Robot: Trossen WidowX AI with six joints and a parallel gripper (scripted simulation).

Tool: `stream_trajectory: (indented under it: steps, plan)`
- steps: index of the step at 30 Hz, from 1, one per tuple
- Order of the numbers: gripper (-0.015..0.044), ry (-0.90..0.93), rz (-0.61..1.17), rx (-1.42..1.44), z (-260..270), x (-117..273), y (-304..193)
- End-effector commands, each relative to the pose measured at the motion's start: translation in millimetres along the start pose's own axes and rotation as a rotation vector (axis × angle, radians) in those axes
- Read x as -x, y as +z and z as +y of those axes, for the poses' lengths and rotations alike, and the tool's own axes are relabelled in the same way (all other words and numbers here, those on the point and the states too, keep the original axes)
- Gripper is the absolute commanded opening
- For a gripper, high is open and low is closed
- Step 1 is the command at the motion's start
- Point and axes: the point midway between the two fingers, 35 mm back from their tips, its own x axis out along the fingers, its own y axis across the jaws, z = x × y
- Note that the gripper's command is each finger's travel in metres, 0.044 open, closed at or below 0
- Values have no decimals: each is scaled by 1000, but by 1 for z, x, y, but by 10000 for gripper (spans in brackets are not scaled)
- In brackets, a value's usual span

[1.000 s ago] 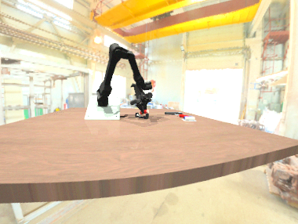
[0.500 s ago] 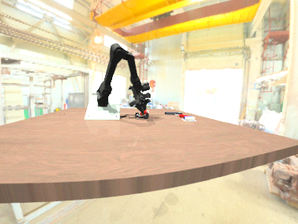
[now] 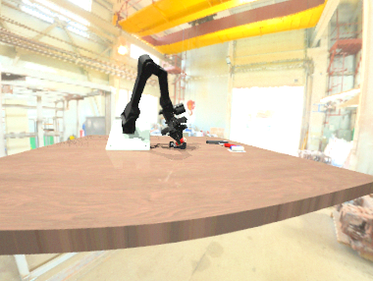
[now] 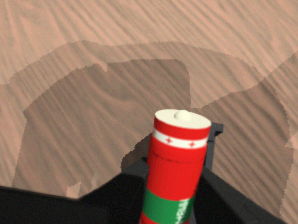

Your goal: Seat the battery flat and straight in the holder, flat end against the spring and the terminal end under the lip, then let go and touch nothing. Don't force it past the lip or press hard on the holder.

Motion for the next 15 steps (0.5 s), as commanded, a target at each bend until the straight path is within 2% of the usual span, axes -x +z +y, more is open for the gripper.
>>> stream_trajectory:
  steps: [1, 15]
  plan:
    - [83, 0, 5, 15, -5, -2, -5]
    - [83, 27, 19, 15, -6, -1, -11]
